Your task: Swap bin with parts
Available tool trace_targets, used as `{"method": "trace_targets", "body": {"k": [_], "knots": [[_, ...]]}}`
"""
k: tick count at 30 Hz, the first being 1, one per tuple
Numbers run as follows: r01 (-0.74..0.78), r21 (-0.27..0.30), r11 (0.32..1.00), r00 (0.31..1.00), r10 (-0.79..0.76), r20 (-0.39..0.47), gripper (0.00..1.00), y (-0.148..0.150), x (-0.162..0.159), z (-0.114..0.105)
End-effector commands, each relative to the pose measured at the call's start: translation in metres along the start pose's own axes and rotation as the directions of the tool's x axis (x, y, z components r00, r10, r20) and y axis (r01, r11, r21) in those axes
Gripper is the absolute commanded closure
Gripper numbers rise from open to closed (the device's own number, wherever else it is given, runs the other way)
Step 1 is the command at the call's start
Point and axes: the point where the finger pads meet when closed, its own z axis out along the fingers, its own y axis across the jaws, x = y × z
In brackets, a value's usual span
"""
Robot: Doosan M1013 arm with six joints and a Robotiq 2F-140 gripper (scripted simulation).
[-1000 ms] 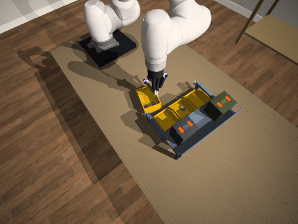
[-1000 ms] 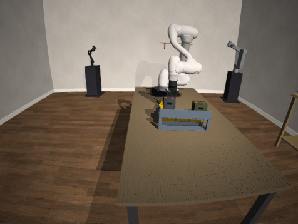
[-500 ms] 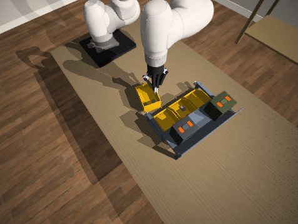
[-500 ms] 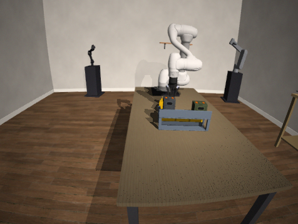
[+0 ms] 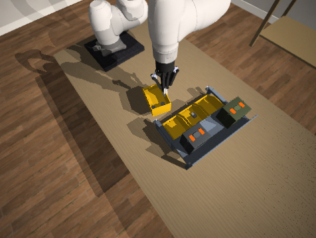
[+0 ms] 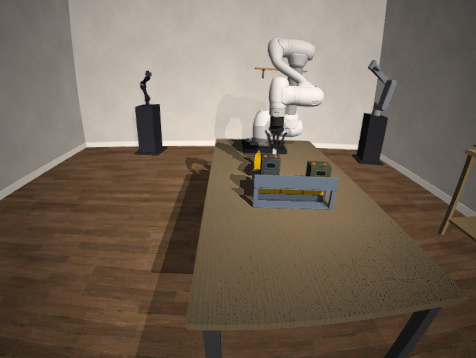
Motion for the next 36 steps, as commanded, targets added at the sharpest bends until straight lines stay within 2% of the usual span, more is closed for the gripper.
{"method": "trace_targets", "body": {"k": [1,9,29,36], "knots": [[0.0,0.0,1.0,1.0,0.0,0.0,0.9,0.0,0.0,-0.007],[0.0,0.0,1.0,1.0,0.0,0.0,0.9,0.0,0.0,-0.015],[0.001,0.0,1.0,1.0,-0.001,0.0,0.9,0.0,0.0,-0.016],[0.046,0.0,0.999,0.999,-0.046,0.0,0.9,0.024,0.012,-0.016]]}}
